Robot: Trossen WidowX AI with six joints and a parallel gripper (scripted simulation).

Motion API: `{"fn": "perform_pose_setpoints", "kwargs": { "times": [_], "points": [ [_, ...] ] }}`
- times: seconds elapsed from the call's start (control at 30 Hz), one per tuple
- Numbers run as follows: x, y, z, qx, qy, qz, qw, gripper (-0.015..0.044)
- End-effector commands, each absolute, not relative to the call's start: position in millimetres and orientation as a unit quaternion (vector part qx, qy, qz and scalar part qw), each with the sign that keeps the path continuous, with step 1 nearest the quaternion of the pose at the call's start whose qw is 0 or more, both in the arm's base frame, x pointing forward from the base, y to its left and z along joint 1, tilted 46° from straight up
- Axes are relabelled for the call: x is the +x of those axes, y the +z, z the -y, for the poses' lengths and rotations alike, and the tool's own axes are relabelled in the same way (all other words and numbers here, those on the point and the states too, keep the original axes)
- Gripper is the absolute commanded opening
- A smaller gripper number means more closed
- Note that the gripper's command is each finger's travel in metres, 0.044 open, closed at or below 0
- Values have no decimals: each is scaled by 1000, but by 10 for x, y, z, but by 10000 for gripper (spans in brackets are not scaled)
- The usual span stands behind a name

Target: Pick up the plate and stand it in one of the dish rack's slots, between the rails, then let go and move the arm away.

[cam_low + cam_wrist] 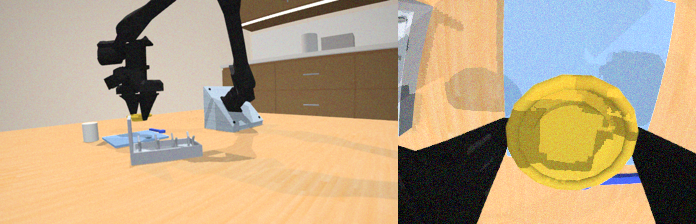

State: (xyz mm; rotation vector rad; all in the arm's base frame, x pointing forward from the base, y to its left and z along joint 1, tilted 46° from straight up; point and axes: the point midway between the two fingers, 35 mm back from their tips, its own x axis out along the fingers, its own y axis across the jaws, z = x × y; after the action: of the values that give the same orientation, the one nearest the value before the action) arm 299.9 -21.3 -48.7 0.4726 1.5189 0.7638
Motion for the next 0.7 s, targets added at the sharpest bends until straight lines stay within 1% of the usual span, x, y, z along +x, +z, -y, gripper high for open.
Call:
{"fn": "perform_pose_setpoints", "kwargs": {
  "times": [0.0, 0.67],
  "points": [
    [3066, -356, 369, 201, 333, -663, 640, 0],
    [3182, 218, 956, 201, 334, -663, 639, 0]
  ]
}}
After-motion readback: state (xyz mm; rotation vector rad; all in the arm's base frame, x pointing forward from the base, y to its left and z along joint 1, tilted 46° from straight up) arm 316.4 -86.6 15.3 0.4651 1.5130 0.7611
